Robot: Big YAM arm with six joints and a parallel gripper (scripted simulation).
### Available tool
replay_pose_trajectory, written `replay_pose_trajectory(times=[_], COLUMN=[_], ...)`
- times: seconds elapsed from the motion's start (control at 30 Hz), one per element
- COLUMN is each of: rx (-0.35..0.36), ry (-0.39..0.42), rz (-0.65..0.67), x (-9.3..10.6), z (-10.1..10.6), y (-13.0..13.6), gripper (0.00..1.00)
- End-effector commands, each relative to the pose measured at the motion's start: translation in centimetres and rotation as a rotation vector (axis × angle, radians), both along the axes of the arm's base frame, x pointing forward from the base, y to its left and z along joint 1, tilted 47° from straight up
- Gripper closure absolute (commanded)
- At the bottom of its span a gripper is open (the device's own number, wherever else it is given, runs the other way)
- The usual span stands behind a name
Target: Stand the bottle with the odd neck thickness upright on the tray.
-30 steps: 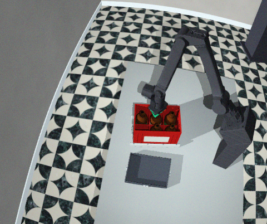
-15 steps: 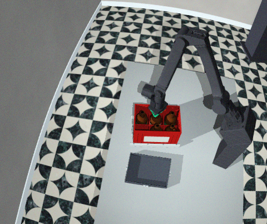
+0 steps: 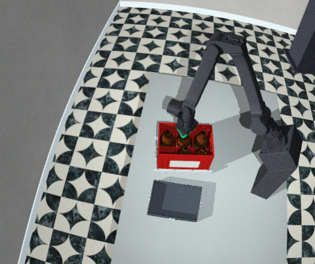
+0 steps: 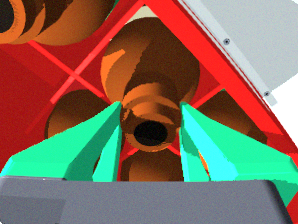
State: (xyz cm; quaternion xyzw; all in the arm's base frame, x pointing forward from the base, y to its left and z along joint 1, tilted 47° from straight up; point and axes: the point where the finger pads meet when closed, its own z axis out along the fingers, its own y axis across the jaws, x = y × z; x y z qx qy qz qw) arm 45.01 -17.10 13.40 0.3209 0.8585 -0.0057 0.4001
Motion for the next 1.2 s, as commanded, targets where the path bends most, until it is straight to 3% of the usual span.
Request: replay_pose_trajectory(times=[0.0,1.13,1.17], rx=[-0.009,-0.009,-0.009], ry=[-0.016,-0.016,-0.016], rz=[-0.005,-0.005,-0.005], x=[0.47,0.47,0.47], z=[0.40,0.40,0.40], y=[-0.65,-0.65,-0.65], gripper=[1.00,1.00,0.39])
